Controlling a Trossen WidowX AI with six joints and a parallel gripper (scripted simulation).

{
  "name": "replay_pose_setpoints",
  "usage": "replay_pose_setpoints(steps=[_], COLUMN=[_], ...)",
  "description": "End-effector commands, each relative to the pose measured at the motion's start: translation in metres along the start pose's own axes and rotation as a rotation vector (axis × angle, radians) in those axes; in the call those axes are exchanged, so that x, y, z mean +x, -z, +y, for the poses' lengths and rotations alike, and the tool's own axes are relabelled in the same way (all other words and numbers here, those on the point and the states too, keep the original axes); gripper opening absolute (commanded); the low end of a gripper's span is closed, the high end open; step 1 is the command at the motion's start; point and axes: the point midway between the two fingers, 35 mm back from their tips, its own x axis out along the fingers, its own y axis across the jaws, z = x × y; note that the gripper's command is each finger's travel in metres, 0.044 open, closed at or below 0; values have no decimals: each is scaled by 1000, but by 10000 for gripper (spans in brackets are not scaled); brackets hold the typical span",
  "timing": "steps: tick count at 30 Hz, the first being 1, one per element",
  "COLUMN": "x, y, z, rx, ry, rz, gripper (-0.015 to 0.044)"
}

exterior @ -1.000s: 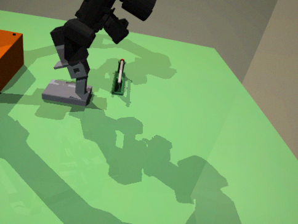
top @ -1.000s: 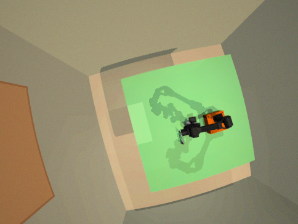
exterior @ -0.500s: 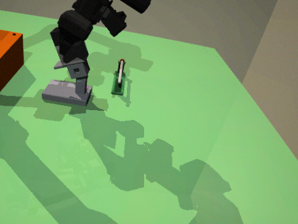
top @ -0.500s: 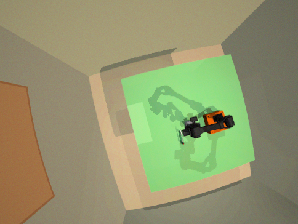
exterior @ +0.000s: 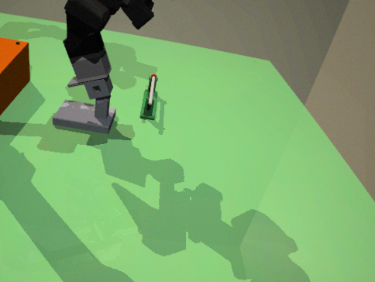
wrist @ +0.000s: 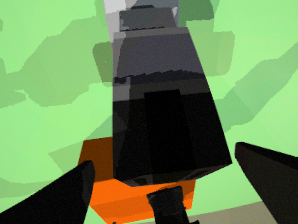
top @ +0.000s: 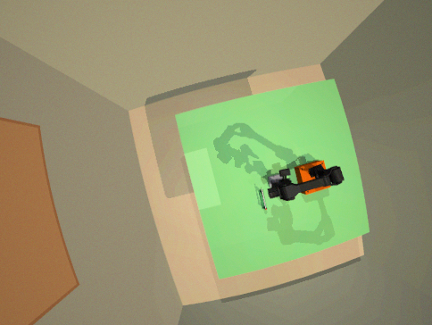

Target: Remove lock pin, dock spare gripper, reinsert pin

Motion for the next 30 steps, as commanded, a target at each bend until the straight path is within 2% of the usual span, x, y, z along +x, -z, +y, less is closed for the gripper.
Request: replay_pose_setpoints(steps=[1, 30], x=[-7, -43], y=[7, 38], z=[0, -3], rx=[1, -1], ry=[-1, -23], rz=[-1, -181], gripper=[440, 440])
